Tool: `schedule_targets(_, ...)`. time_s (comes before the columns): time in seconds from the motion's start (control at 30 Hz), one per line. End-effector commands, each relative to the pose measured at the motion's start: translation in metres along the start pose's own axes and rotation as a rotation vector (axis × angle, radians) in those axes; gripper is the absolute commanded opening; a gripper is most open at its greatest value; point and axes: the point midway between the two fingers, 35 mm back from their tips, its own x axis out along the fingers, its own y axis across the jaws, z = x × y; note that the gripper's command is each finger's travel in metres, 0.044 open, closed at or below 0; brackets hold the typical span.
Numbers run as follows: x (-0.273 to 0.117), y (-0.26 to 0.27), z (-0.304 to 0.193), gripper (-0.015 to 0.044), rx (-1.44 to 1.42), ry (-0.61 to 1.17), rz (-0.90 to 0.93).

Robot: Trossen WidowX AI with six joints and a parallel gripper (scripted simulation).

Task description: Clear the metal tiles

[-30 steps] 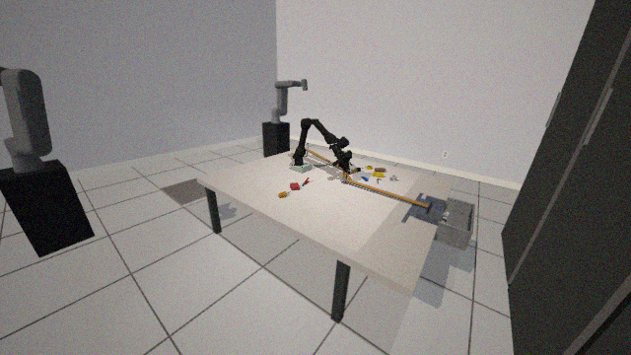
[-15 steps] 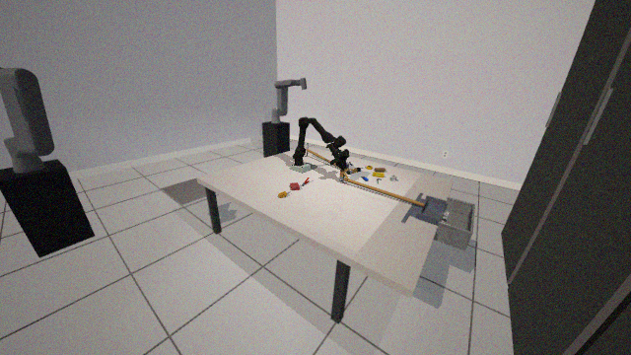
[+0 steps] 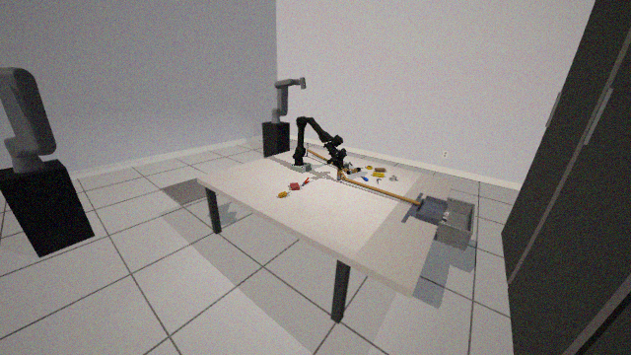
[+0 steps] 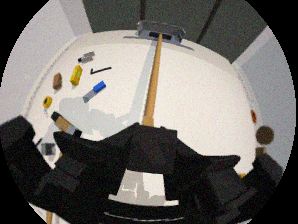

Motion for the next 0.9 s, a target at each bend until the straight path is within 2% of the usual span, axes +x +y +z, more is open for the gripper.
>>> schedule_targets(0.0, -0.005, 0.0, -0.002, 0.0, 0.002, -0.011, -0.003)
schedule_targets(0.87, -0.027, 0.0, -0.038, 0.0, 0.003, -0.011, -0.003)
